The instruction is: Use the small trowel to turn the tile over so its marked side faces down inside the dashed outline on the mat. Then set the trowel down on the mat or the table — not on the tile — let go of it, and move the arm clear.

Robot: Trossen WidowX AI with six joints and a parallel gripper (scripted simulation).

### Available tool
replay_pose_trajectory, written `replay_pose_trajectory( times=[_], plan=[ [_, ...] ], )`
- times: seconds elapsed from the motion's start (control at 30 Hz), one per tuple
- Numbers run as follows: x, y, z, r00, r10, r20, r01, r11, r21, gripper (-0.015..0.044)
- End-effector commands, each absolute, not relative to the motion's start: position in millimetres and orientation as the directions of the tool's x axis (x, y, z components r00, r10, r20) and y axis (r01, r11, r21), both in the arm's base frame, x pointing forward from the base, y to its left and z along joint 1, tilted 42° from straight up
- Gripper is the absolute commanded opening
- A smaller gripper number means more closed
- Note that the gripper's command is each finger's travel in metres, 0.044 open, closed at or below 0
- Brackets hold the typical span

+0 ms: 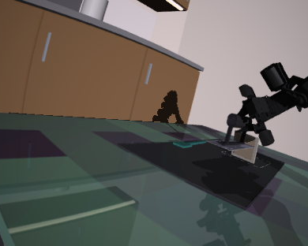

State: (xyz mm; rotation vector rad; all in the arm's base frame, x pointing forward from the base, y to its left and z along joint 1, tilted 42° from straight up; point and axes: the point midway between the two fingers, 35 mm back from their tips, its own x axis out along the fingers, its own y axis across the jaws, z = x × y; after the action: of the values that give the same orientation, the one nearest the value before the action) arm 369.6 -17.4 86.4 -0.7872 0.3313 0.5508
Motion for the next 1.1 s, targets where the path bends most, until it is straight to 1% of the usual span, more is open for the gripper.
replay_pose_trajectory(
  times=[0.0, 0.6, 1.07],
  plan=[
    [370, -25, 84, 0.817, 0.334, -0.471, -0.572, 0.578, -0.582, 0.0],
    [368, -39, 67, 0.816, 0.334, -0.471, -0.572, 0.577, -0.583, 0.0],
    [370, -14, 128, 0.817, 0.335, -0.47, -0.572, 0.578, -0.582, 0.0]
  ],
)
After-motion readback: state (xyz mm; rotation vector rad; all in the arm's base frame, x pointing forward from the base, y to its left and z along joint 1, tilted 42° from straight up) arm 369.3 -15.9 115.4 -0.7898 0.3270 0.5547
